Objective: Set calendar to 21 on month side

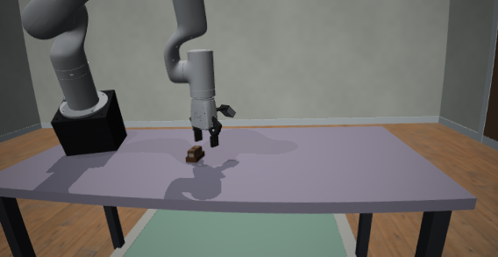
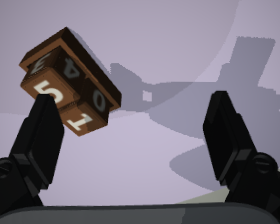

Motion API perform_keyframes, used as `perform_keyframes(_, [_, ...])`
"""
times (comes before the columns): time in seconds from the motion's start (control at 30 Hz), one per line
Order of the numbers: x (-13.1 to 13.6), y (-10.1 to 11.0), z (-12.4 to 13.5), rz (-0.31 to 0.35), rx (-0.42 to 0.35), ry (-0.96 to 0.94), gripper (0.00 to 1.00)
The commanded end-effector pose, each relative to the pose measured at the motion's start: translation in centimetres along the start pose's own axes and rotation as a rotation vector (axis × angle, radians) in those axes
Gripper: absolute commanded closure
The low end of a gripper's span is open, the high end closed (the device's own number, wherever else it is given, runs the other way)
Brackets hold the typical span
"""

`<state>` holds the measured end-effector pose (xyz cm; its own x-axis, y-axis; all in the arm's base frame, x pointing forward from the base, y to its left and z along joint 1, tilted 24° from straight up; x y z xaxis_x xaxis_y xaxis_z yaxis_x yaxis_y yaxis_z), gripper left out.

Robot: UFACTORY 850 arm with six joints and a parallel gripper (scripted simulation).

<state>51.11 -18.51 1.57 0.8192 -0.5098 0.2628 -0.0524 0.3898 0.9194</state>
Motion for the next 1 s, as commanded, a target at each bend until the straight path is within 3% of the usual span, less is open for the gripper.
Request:
perform_keyframes(0.0, [0.3, 0.1, 1.1, 0.013, 0.005, -0.134, 0.00])
perform_keyframes(0.17, [0.4, 0.1, 1.6, 0.013, 0.005, -0.158, 0.00])
perform_keyframes(0.47, [0.5, 0.1, 2.0, 0.013, 0.007, -0.396, 0.00])
perform_keyframes(0.53, [0.8, 0.1, 3.2, 0.013, 0.007, -0.396, 0.00])
perform_keyframes(0.97, [0.8, 0.1, 3.3, 0.013, 0.007, -0.396, 0.00])
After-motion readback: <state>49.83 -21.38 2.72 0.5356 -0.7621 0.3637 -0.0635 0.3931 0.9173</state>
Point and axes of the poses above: the point where the finger pads meet when closed, its own y axis back along the fingers, its own x axis across the jaws, z = x × y, the point moved 4 cm from there along y, back along the fingers, and after that the axes turned 14 degrees about y, right-handed, at the moved point
